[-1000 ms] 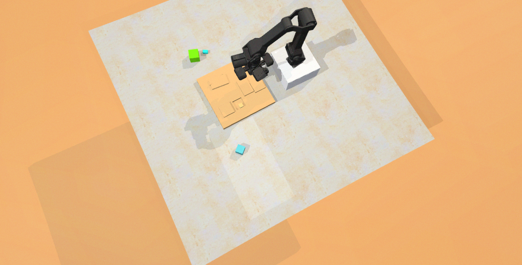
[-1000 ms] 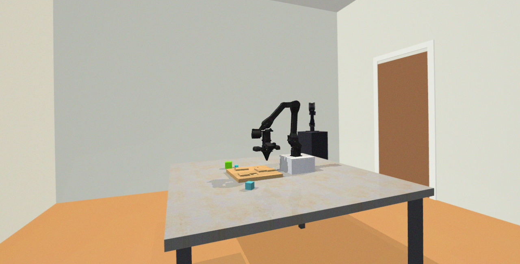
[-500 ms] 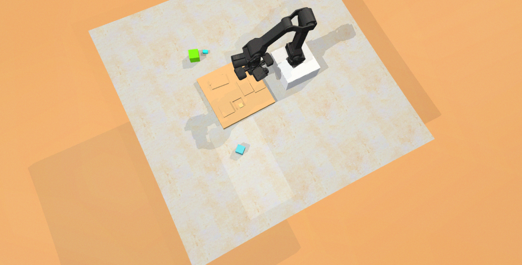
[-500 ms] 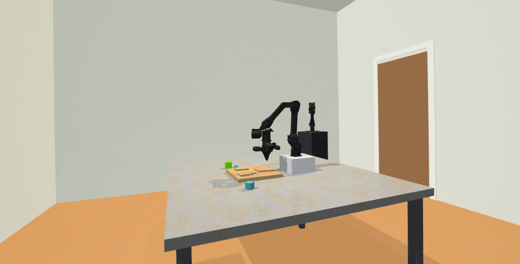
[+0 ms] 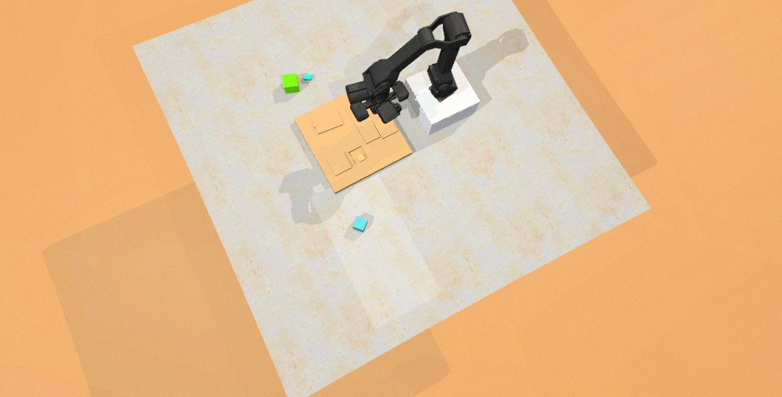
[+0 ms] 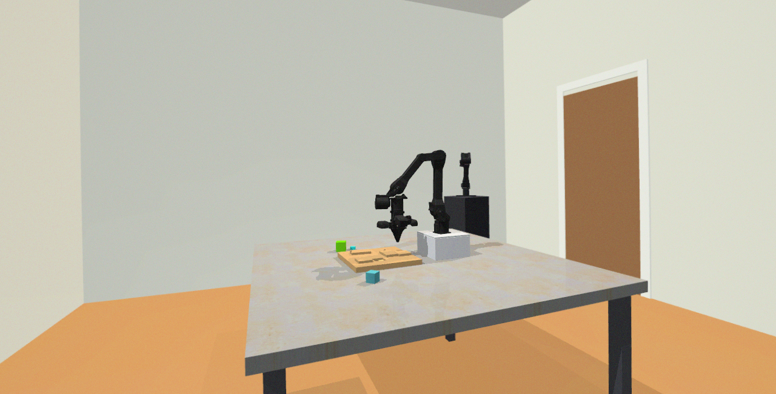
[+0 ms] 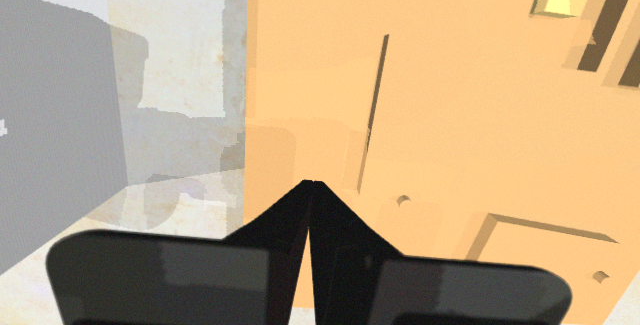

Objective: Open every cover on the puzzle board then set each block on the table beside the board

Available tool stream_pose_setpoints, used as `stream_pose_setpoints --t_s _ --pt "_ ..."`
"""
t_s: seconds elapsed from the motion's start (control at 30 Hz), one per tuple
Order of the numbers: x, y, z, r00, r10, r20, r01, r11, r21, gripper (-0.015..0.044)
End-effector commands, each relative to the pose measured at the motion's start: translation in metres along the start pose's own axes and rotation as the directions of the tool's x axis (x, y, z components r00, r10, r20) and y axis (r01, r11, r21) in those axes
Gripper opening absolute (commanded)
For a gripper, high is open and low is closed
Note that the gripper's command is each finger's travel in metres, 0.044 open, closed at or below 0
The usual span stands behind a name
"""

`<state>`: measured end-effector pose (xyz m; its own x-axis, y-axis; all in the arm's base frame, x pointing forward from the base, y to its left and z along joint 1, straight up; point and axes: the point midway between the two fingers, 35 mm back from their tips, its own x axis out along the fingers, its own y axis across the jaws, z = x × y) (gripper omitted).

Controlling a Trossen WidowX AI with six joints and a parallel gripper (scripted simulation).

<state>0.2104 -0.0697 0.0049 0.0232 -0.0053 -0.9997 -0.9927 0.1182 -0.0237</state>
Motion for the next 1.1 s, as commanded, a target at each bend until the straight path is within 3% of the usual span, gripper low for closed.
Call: stream_pose_setpoints --t_s 0.0,1.07 --pt "0.006 0.001 0.0 1.0 0.005 -0.002 -0.005 1.0 -0.004 0.0" --pt "0.038 0.002 -0.001 1.0 0.005 -0.001 -0.005 1.0 -0.004 0.0"
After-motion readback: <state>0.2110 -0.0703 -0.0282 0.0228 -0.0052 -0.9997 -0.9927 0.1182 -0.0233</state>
